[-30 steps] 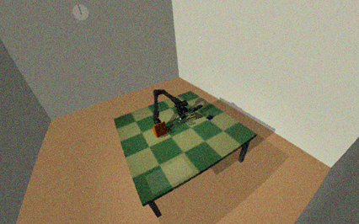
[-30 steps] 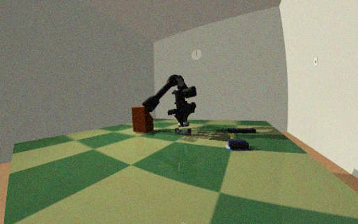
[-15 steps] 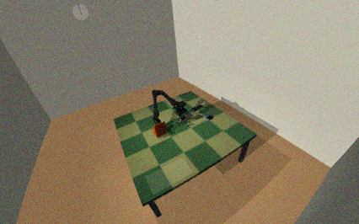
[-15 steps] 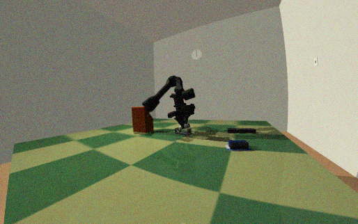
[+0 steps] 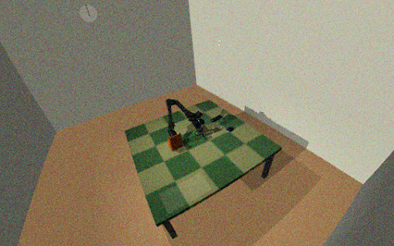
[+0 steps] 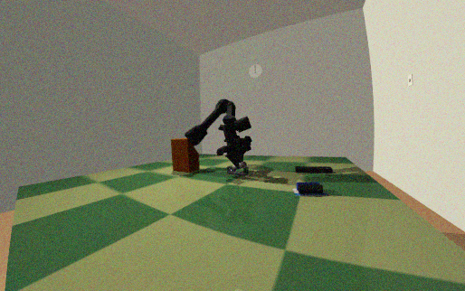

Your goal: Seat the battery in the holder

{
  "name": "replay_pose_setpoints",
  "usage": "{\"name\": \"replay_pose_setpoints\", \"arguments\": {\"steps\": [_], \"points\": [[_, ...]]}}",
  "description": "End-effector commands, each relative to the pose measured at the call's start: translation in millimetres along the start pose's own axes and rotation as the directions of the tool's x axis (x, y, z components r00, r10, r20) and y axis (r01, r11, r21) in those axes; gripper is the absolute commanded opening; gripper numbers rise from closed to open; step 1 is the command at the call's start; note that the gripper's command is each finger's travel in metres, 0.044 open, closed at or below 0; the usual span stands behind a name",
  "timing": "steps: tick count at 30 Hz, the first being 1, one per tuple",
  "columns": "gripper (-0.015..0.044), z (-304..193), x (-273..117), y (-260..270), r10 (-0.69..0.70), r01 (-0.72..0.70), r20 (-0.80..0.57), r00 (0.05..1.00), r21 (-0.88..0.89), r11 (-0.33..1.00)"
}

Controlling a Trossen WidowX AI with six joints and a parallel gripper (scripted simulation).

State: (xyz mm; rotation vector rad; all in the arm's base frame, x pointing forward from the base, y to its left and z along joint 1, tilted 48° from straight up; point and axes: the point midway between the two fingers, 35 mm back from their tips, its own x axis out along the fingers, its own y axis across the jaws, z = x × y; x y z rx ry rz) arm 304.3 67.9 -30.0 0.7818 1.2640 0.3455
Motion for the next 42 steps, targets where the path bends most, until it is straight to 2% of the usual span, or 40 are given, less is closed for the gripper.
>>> {"name": "replay_pose_setpoints", "arguments": {"steps": [1,22,42], "points": [[0.0084,0.2,0.8,0.4,-0.008,0.009,0.031,0.999,-0.004,1.000],[0.0084,-8.1,4.4,4.0,-0.011,0.009,0.148,0.989,0.011,1.000],[0.0084,-25.1,1.4,3.9,-0.021,0.019,0.139,0.990,0.014,1.000]]}}
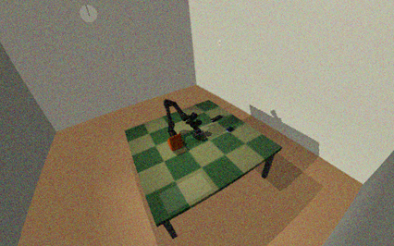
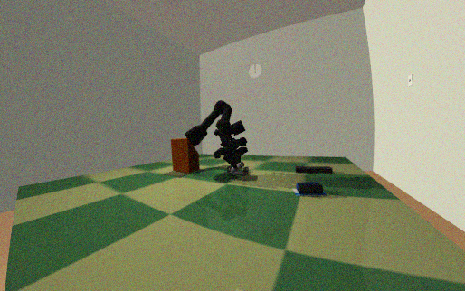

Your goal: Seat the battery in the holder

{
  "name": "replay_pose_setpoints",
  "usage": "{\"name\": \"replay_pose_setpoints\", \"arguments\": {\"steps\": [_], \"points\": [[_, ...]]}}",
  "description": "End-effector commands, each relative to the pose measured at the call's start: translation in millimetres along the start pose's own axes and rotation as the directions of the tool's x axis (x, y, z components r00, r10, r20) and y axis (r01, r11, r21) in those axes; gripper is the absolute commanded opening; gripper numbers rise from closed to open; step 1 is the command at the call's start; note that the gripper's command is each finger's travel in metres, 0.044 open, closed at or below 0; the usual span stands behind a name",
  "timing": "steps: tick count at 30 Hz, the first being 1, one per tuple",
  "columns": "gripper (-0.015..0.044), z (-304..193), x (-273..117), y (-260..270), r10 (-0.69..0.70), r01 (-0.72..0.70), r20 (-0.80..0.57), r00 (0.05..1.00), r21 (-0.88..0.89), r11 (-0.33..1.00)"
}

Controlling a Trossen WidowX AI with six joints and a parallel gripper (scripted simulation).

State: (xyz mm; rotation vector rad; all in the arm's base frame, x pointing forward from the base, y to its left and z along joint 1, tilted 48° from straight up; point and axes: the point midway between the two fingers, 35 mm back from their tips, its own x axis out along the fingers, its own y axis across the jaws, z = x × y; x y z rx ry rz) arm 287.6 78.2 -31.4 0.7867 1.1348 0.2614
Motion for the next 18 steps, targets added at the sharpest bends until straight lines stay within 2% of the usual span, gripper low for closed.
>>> {"name": "replay_pose_setpoints", "arguments": {"steps": [1,18], "points": [[0.0084,-6.4,-2.4,0.6,-0.001,0.001,-0.008,1.000,0.004,1.000],[0.0084,-8.2,-1.3,-0.6,-0.014,0.014,-0.043,0.999,-0.003,1.000]]}}
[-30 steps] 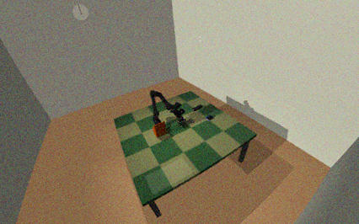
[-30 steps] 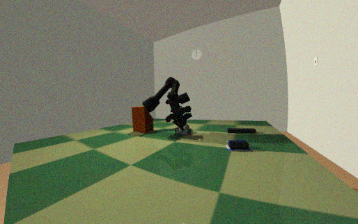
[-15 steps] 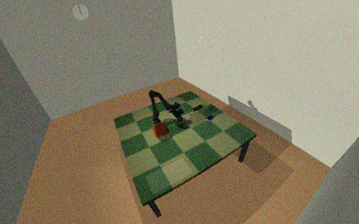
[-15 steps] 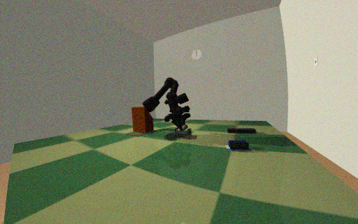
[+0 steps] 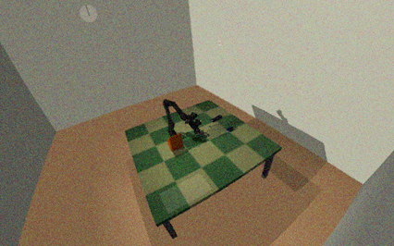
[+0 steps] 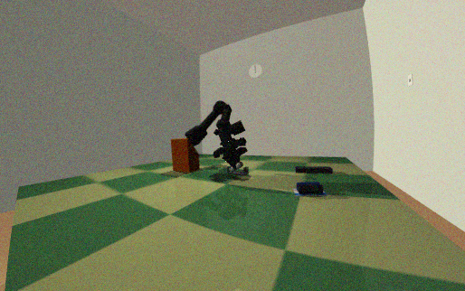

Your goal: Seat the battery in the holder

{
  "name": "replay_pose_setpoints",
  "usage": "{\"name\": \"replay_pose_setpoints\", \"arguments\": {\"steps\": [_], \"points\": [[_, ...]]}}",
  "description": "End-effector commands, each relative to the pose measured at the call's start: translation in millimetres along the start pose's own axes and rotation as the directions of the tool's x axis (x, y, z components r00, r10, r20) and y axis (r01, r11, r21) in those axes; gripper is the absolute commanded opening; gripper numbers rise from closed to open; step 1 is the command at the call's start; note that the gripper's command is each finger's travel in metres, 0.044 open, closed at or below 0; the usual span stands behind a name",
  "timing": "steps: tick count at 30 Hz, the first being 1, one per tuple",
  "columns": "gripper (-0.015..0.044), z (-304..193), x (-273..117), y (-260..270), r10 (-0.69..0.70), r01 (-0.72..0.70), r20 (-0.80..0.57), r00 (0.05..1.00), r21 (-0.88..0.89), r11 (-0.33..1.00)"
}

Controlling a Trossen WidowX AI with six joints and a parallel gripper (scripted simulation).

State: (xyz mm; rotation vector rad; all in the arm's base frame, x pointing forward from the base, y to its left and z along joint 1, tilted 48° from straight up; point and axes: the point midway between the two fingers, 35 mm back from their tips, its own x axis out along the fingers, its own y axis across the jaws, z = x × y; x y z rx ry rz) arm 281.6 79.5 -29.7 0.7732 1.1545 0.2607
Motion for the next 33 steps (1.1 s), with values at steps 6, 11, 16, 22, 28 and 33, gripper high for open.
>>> {"name": "replay_pose_setpoints", "arguments": {"steps": [6,11,16,22,28,33], "points": [[0.0084,-1.0,4.1,-2.1,-0.008,0.008,-0.055,0.998,-0.005,1.000],[0.0084,0.5,5.9,-2.3,-0.014,0.013,-0.077,0.997,-0.014,1.000],[0.0084,1.8,7.5,-3.1,-0.020,0.018,-0.101,0.995,-0.019,1.000],[0.0084,3.3,9.3,-3.4,-0.027,0.023,-0.129,0.991,-0.028,0.999],[0.0084,4.0,11.0,-3.8,-0.033,0.028,-0.160,0.987,-0.033,0.999],[0.0084,4.4,12.3,-3.8,-0.038,0.032,-0.186,0.982,-0.034,0.999]]}}
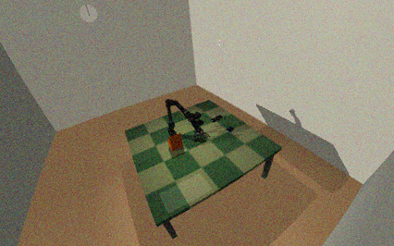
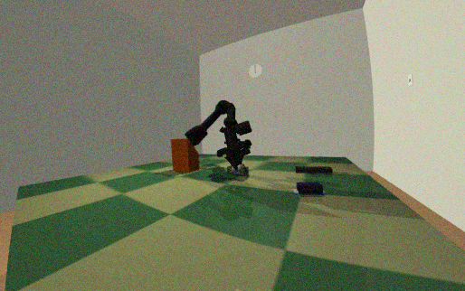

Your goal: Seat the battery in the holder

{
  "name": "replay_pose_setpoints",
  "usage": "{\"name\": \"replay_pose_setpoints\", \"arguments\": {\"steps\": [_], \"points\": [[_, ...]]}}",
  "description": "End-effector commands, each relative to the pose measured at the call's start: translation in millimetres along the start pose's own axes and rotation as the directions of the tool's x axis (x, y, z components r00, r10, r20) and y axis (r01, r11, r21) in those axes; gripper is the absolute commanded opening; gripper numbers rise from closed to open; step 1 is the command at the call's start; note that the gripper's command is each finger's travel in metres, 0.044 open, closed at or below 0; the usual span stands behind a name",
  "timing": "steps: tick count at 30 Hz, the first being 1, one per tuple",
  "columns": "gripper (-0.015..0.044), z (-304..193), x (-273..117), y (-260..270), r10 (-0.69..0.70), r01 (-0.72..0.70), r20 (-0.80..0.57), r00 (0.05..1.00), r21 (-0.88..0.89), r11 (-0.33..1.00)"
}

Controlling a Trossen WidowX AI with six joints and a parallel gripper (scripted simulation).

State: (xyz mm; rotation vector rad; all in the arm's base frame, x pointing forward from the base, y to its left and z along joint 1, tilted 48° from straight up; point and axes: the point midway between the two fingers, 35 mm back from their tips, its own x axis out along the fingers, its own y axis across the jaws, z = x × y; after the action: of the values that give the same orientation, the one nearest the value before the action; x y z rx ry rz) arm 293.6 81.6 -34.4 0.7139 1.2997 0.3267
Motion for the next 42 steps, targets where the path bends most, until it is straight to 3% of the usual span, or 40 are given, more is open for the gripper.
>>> {"name": "replay_pose_setpoints", "arguments": {"steps": [1,42], "points": [[0.0084,-4.2,3.8,-4.3,-0.010,0.011,-0.039,0.999,0.008,1.000],[0.0084,-3.9,6.9,0.0,-0.028,0.026,-0.262,0.965,-0.011,1.000]]}}
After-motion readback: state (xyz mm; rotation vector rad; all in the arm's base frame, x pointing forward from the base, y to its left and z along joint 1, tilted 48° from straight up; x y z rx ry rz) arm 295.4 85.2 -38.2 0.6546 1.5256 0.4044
